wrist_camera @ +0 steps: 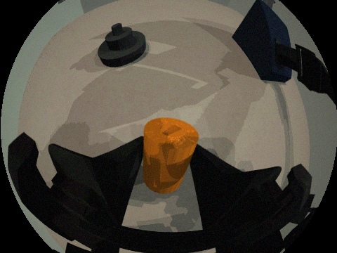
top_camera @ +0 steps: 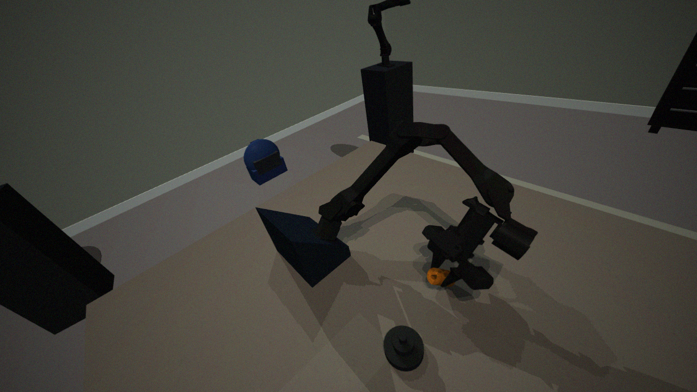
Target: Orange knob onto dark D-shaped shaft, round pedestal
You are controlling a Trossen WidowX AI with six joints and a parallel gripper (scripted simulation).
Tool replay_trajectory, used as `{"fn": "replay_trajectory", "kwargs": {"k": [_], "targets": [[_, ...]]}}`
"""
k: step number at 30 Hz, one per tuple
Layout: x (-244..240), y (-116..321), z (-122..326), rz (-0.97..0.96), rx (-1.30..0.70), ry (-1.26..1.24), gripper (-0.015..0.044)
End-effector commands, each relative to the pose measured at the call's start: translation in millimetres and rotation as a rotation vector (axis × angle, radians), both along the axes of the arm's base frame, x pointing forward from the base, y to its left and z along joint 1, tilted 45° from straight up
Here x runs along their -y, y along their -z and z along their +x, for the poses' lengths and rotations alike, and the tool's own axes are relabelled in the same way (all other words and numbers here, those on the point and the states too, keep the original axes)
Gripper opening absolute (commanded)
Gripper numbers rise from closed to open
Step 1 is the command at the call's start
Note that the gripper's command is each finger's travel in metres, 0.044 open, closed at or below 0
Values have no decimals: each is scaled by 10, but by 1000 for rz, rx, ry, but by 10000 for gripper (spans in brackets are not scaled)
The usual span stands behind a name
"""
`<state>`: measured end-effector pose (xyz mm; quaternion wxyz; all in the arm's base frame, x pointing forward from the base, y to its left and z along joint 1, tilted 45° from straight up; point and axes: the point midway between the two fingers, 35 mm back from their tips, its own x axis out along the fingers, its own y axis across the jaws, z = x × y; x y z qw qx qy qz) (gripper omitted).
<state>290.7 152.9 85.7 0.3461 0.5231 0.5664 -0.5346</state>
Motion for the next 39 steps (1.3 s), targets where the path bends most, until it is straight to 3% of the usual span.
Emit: {"fn": "replay_trajectory", "kwargs": {"k": [1, 19, 36, 39], "targets": [[-20, -22, 23, -78, -11, -14, 179], [-182, -136, 69, -369, -50, -90, 179], [-242, -206, 87, -365, -29, -88, 179], [-225, -183, 75, -367, -38, -93, 258]]}}
